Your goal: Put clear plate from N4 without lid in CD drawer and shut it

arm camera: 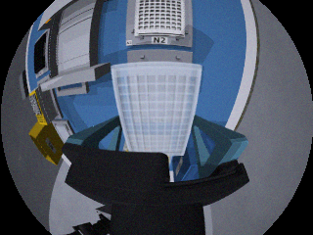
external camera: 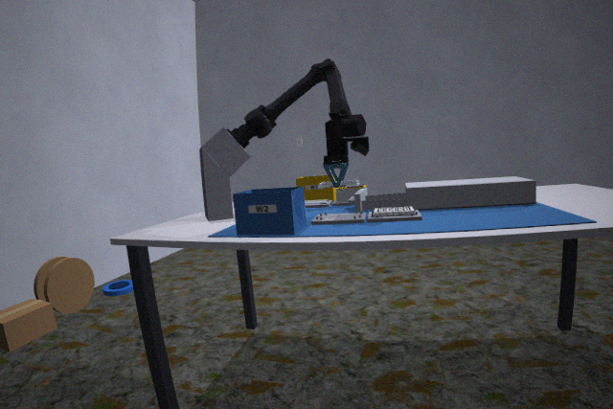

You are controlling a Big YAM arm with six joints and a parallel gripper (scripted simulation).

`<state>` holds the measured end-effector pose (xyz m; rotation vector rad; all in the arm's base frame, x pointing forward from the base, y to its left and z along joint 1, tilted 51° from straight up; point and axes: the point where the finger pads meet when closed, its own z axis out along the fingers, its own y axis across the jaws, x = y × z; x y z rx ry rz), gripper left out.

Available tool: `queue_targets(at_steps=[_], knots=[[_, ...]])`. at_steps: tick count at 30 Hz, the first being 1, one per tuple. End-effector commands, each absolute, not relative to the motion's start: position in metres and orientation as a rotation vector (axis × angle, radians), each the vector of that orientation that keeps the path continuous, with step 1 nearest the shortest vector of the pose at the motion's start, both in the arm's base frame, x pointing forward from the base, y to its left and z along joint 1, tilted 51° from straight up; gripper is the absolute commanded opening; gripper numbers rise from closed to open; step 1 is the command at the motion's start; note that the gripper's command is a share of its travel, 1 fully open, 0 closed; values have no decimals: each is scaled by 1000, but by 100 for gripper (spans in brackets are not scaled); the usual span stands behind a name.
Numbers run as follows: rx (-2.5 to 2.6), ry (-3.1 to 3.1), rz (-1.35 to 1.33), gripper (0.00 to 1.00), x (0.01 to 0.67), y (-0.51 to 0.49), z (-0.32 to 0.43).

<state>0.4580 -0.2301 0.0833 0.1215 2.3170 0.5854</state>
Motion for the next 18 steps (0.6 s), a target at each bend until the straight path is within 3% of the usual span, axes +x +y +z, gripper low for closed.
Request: queue_targets(at_steps=[1, 18], knots=[[136, 2289, 538, 0, 448, -254, 103], [127, 2282, 524, 0, 437, -265, 122]])
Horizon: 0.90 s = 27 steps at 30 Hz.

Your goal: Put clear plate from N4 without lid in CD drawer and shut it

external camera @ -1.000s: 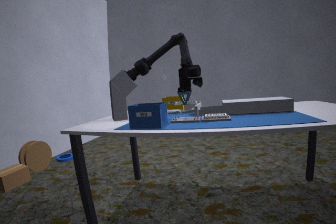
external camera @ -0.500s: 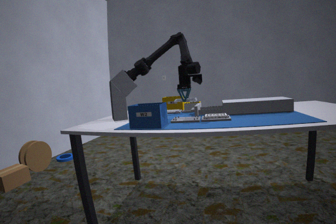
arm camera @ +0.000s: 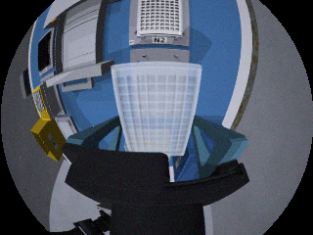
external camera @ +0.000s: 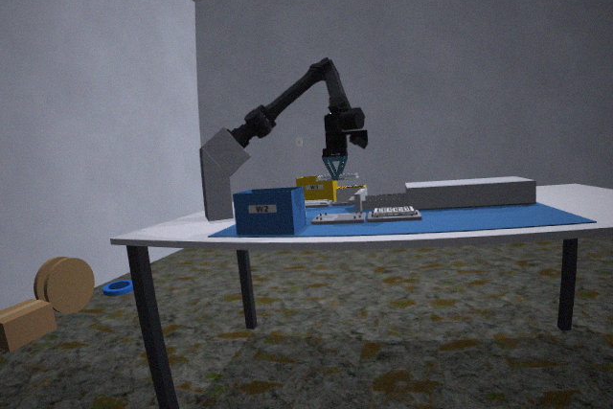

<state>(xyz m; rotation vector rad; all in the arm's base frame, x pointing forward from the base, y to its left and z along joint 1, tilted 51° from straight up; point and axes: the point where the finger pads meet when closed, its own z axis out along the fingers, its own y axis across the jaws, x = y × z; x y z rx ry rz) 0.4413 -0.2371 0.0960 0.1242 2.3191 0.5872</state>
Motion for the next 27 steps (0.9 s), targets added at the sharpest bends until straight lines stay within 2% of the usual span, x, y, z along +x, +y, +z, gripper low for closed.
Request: queue_targets(at_steps=[1, 27], knots=[[129, 2283, 526, 0, 437, -265, 121], [141, 2291, 538, 0, 437, -265, 114]])
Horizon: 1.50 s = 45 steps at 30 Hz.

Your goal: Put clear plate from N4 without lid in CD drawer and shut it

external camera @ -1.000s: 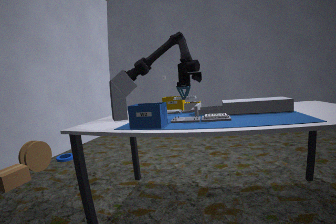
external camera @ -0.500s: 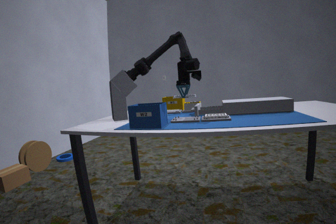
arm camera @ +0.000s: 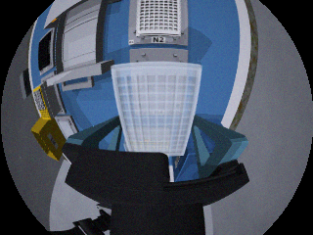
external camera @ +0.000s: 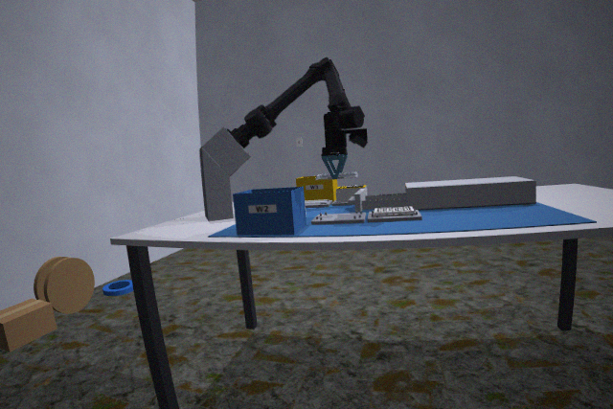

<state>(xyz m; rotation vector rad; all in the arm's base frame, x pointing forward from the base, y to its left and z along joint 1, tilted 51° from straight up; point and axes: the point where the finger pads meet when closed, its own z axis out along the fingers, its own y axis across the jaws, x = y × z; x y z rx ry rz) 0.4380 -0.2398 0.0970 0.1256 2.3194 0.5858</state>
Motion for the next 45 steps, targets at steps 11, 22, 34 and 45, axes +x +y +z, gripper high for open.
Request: queue_targets(at_steps=[11, 22, 34, 45], knots=[[141, 2291, 538, 0, 437, -265, 114], [-66, 2278, 469, 0, 450, -243, 130], [-438, 2208, 293, 0, 460, -227, 150], [-793, 2090, 114, 0, 469, -211, 171]])
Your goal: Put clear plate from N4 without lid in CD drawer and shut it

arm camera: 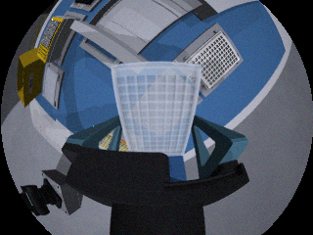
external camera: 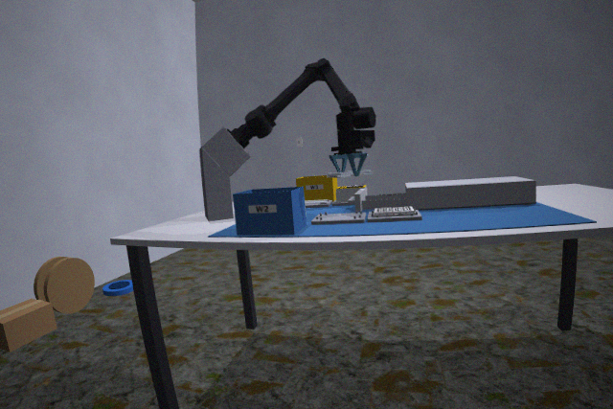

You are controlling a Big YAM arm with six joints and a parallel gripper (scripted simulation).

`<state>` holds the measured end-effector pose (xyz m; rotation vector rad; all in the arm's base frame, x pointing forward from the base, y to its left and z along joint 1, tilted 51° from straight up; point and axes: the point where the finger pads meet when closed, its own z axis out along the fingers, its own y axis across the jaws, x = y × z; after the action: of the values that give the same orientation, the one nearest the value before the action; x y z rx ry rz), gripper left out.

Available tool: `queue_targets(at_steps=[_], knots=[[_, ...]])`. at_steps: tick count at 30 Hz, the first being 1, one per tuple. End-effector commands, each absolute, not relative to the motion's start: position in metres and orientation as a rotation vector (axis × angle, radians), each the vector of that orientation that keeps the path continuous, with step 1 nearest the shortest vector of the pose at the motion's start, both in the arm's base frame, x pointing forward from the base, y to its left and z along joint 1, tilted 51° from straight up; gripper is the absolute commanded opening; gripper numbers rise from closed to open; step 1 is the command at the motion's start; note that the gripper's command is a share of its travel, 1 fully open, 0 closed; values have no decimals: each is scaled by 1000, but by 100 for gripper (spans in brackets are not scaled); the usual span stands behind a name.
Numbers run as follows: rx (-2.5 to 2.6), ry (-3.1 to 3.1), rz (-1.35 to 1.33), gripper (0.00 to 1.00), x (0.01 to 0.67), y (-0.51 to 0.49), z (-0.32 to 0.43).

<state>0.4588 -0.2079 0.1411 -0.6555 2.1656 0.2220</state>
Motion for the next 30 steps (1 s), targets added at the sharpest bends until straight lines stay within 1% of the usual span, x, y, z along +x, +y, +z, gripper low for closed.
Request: queue_targets(at_steps=[1, 16, 18, 24, 30], knots=[[-793, 2090, 114, 0, 469, -211, 171], [-1285, 1828, -159, 0, 484, -187, 202], [-1285, 1828, -159, 0, 484, -187, 202], [-1466, 1696, -267, 0, 489, -178, 214], [-1478, 1684, -276, 0, 495, -168, 227]])
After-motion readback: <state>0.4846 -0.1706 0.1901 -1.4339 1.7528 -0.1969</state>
